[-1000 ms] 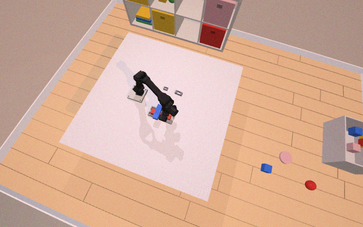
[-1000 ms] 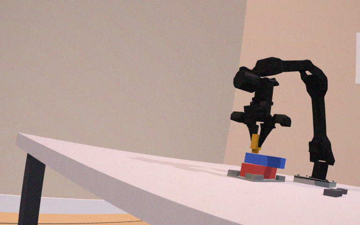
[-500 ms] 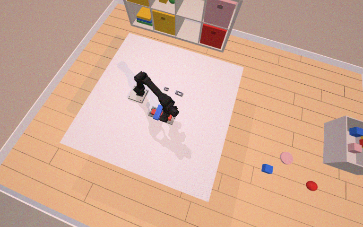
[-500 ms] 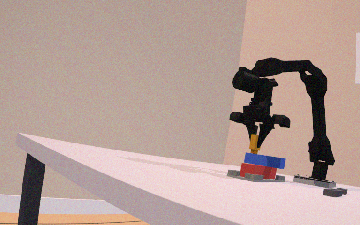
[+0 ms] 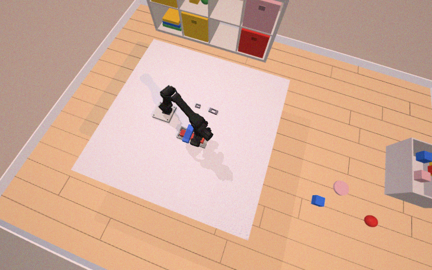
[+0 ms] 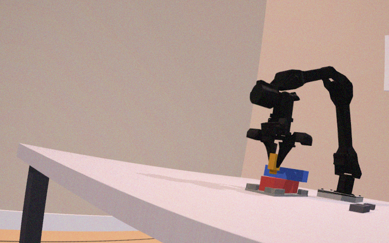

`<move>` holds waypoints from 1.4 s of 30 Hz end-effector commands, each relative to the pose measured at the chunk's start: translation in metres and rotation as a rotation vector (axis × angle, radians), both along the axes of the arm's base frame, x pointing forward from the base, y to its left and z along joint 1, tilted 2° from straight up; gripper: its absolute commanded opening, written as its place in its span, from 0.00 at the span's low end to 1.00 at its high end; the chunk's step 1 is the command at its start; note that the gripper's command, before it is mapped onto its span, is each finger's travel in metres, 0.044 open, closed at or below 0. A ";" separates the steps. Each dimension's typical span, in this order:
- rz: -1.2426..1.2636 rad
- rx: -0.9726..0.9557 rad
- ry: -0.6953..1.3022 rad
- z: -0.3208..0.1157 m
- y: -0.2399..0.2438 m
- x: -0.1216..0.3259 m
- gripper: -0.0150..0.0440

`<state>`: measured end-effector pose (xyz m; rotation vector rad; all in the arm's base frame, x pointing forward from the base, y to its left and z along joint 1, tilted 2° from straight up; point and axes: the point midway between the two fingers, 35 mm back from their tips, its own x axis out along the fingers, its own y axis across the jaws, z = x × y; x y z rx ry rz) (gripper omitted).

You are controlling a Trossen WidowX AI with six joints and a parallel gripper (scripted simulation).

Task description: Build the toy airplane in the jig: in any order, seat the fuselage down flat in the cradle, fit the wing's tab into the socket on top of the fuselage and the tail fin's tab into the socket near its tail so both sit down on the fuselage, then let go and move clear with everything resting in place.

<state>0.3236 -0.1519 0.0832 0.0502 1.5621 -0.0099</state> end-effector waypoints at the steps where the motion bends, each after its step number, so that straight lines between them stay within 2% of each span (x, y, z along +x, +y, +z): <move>1: 0.004 -0.001 0.003 -0.008 0.000 -0.001 0.36; 10: 0.004 -0.001 0.003 -0.015 0.001 -0.001 0.36; 15: 0.001 0.001 0.002 -0.013 0.001 -0.001 0.31; 16: 0.001 0.001 0.002 -0.013 0.001 -0.001 0.26; 20: 0.001 0.001 0.002 -0.013 0.001 -0.001 0.25; 30: 0.001 0.001 0.002 -0.013 0.001 -0.001 0.69; 38: 0.001 0.001 0.002 -0.011 0.001 -0.001 0.69; 42: 0.002 0.000 0.002 0.032 -0.002 0.002 0.69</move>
